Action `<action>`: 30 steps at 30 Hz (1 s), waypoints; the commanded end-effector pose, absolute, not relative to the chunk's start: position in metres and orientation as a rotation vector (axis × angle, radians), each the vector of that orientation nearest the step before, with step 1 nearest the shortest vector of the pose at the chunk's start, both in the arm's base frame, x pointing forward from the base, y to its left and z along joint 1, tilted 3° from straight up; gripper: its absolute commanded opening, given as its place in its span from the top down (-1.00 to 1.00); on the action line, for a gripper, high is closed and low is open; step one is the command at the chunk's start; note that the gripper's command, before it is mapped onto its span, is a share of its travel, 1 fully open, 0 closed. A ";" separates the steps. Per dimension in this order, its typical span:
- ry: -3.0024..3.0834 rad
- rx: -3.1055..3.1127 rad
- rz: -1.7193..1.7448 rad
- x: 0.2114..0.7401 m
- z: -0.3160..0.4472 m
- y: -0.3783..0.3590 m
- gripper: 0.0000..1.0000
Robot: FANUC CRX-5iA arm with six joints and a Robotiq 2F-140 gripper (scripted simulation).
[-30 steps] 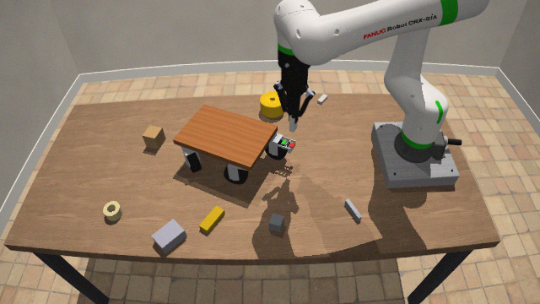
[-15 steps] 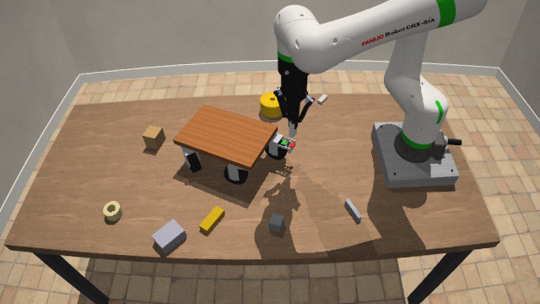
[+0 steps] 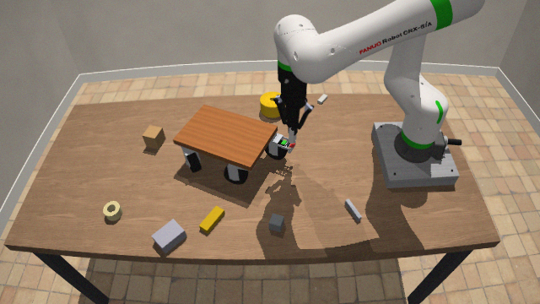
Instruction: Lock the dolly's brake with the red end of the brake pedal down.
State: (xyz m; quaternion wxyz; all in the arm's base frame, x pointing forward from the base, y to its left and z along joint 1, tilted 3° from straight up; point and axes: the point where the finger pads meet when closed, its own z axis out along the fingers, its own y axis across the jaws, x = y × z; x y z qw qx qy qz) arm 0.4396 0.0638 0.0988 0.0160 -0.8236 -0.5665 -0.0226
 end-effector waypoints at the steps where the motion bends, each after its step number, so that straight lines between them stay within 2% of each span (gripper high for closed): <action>1: -1.762 -2.562 -0.071 0.440 0.094 0.064 1.00; 30: -1.762 -2.562 -0.071 0.440 0.084 0.065 1.00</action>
